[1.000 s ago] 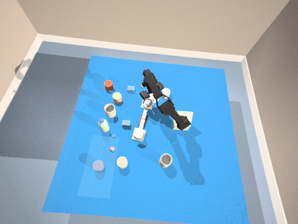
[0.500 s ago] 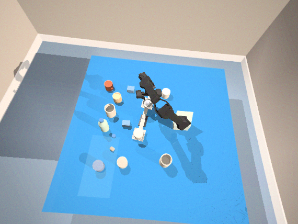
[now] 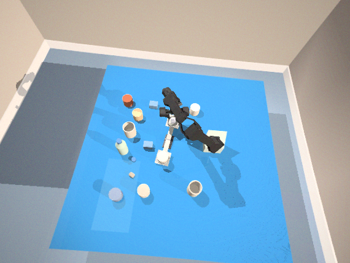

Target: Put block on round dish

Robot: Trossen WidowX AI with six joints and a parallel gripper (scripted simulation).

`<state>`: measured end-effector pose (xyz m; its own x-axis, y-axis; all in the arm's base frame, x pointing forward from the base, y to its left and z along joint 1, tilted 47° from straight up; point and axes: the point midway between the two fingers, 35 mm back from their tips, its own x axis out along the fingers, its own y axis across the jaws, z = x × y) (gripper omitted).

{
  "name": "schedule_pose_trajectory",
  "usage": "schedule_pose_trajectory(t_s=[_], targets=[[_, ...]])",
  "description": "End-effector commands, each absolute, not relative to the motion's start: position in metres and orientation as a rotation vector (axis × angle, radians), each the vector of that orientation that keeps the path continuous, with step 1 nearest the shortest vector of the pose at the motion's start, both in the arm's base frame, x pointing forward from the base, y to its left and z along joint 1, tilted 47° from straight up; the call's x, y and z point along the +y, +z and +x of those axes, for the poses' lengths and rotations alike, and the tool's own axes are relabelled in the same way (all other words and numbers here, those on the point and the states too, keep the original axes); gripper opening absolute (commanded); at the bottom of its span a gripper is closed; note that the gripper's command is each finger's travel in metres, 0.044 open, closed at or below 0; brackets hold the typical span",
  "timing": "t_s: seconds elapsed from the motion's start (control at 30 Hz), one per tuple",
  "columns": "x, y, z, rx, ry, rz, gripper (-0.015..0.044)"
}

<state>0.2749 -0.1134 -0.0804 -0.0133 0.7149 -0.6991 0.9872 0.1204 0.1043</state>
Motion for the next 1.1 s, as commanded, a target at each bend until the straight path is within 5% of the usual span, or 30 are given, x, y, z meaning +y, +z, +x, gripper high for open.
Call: schedule_pose_trajectory(t_s=[0.0,0.7,0.83,1.07], targets=[[-0.11,-0.084,0.276,1.783,-0.57,1.658,0.026],[-0.087,-0.106,0.275,1.783,-0.568,1.659,0.026],[-0.087,-0.106,0.275,1.783,-0.568,1.659,0.0155],[-0.087,-0.106,0.275,1.783,-0.568,1.659,0.0108]])
